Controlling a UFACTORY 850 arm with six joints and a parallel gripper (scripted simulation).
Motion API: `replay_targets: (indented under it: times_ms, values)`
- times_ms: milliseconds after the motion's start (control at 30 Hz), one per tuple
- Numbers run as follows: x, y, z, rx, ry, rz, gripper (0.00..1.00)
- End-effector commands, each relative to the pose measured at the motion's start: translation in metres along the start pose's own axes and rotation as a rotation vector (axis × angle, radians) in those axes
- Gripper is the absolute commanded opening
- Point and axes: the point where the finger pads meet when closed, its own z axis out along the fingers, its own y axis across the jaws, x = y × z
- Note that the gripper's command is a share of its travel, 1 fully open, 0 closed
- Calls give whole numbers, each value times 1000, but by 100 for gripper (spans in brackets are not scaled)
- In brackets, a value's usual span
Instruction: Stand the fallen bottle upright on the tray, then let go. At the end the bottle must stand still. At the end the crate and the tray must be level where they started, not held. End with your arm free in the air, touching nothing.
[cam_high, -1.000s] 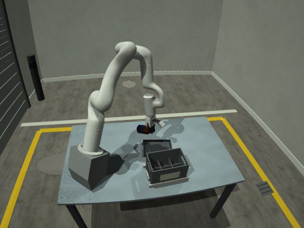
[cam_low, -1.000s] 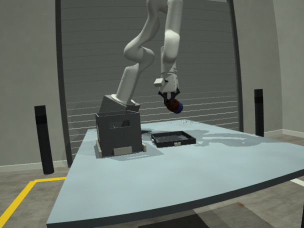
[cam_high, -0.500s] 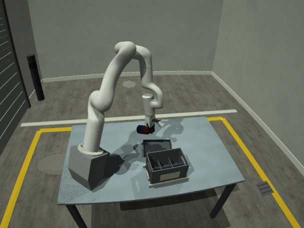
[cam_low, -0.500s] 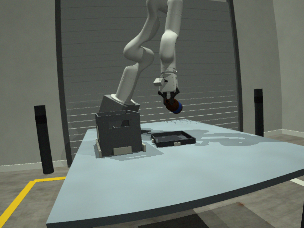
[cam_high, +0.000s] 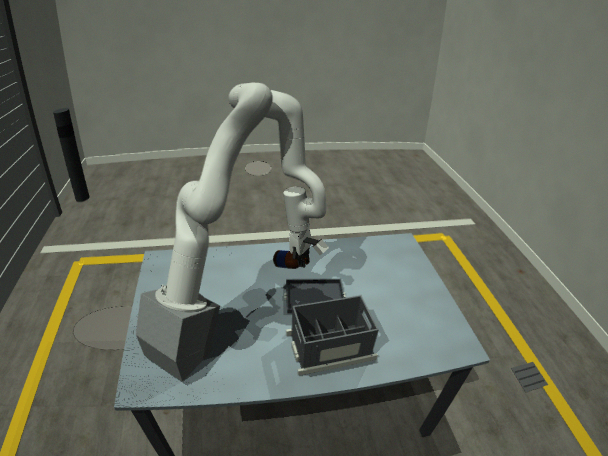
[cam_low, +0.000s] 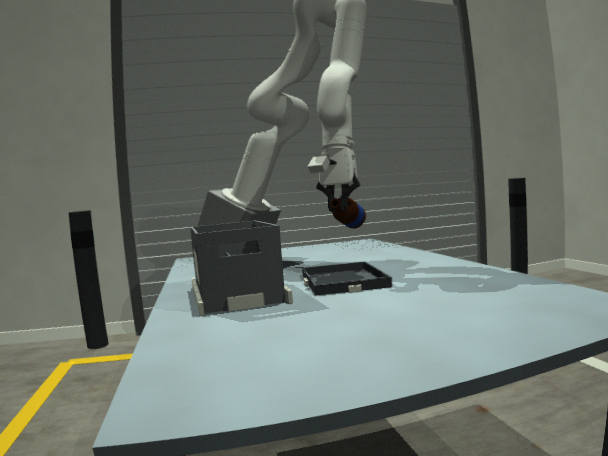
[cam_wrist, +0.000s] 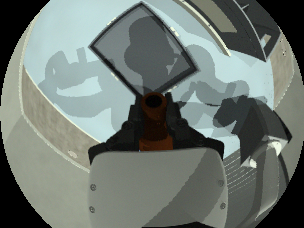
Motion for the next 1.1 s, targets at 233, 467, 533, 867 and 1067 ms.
replay_targets:
  times_ms: [233,467,533,867,1067]
  values:
    - [-2,-5,0,18,20,1,0]
    - [-3,-9,0,32,53,1,0]
    - [-3,-9,0,35,66,1,0]
    - [-2,-8,0,29,119,1,0]
    - [-1,-4,-1,15,151,0,0]
